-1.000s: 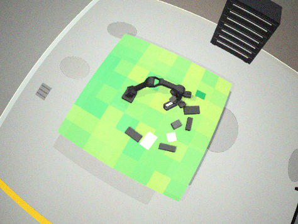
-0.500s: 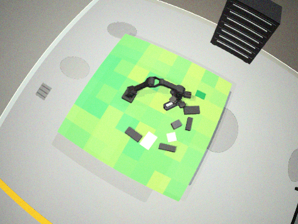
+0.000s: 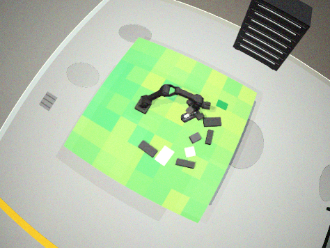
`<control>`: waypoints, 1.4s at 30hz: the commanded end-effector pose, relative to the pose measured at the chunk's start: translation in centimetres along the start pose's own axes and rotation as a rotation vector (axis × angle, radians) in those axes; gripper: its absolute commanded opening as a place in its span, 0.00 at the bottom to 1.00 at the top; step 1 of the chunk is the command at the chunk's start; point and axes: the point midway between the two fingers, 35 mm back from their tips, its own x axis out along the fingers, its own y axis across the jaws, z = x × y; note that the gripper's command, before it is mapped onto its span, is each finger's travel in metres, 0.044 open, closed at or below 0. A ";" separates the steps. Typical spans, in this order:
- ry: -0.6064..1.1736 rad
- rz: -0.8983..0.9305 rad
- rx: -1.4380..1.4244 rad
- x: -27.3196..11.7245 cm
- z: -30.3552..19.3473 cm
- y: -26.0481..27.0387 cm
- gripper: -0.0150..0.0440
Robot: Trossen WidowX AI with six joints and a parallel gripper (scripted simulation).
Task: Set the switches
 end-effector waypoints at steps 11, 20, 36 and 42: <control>0.004 0.006 0.012 -3.1 4.4 0.2 1.00; 0.004 0.006 0.012 -3.1 4.4 0.2 1.00; -0.212 0.279 -1.057 -5.4 3.7 -1.0 0.29; -0.309 0.328 -1.317 -6.2 3.5 -1.3 0.25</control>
